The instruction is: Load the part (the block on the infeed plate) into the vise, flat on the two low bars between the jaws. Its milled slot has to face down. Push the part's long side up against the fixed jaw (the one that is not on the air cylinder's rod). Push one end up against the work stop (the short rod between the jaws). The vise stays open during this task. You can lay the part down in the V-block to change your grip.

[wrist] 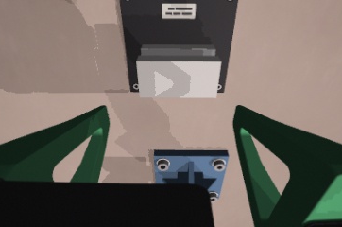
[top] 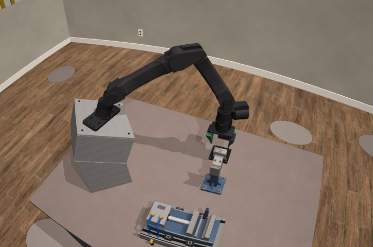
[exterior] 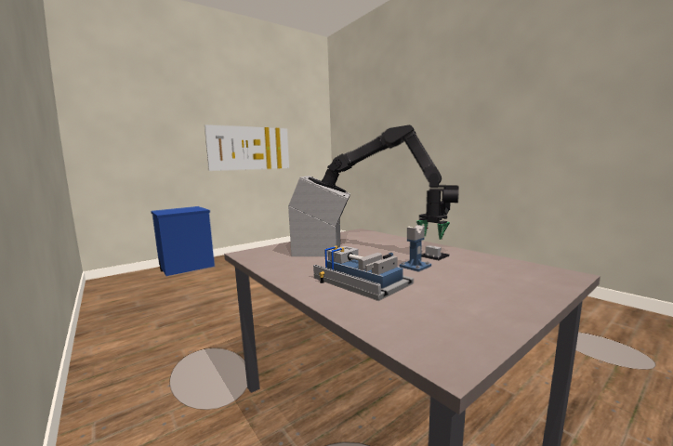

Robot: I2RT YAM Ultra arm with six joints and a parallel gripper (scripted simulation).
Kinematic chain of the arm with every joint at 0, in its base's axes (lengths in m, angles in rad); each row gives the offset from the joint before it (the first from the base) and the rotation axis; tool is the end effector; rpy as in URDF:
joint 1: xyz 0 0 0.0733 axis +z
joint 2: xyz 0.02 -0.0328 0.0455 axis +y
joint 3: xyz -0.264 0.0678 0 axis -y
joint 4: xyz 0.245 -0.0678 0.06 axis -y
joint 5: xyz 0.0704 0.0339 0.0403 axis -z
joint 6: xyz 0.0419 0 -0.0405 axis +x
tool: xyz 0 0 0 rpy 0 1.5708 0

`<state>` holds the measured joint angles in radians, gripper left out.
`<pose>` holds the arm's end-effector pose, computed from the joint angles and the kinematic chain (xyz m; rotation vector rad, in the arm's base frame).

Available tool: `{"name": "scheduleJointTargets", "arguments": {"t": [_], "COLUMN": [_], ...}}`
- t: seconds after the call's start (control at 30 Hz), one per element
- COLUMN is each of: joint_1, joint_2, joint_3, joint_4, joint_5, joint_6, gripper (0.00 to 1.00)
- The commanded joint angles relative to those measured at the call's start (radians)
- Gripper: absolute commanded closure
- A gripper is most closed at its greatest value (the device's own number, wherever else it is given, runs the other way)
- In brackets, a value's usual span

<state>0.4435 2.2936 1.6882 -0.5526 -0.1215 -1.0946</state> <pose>0.4264 0.2094 0.1240 -1.9111 1.9250 -0.0253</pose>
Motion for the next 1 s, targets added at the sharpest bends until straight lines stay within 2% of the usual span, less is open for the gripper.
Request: {"name": "scheduleJointTargets", "arguments": {"t": [0.0,0.97], "joint_1": [0.003,0.018], "joint_2": [0.026,0.156], "joint_3": [0.039,0.108], "joint_4": [0.029,0.091], "joint_5": [0.001,0.004], "joint_6": [0.008,0.017], "gripper": [0.19,0.19]}}
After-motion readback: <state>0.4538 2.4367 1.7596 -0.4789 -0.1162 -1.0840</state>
